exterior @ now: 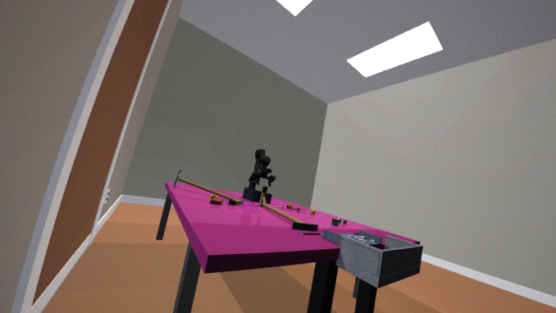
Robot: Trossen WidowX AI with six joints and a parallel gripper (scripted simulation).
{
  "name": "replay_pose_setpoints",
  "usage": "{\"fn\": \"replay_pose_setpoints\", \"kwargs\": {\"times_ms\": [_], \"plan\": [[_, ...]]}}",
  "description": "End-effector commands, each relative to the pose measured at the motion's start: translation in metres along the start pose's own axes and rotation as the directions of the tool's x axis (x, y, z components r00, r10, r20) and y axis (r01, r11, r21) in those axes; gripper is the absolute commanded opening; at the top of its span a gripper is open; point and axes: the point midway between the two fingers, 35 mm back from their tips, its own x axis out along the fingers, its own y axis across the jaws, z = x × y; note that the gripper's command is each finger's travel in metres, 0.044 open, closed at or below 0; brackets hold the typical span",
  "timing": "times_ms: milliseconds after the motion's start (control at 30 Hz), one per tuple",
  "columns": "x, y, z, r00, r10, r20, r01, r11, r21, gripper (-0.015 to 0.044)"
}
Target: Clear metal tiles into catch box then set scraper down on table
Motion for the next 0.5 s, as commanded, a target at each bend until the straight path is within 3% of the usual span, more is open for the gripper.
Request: {"fn": "replay_pose_setpoints", "kwargs": {"times_ms": [0, 467], "plan": [[0.006, -0.001, -0.001, 1.000, -0.005, -0.006, 0.005, 1.000, 0.005, 0.0440], [0.027, -0.001, 0.001, 1.000, -0.005, -0.005, 0.005, 1.000, 0.005, 0.0440]]}}
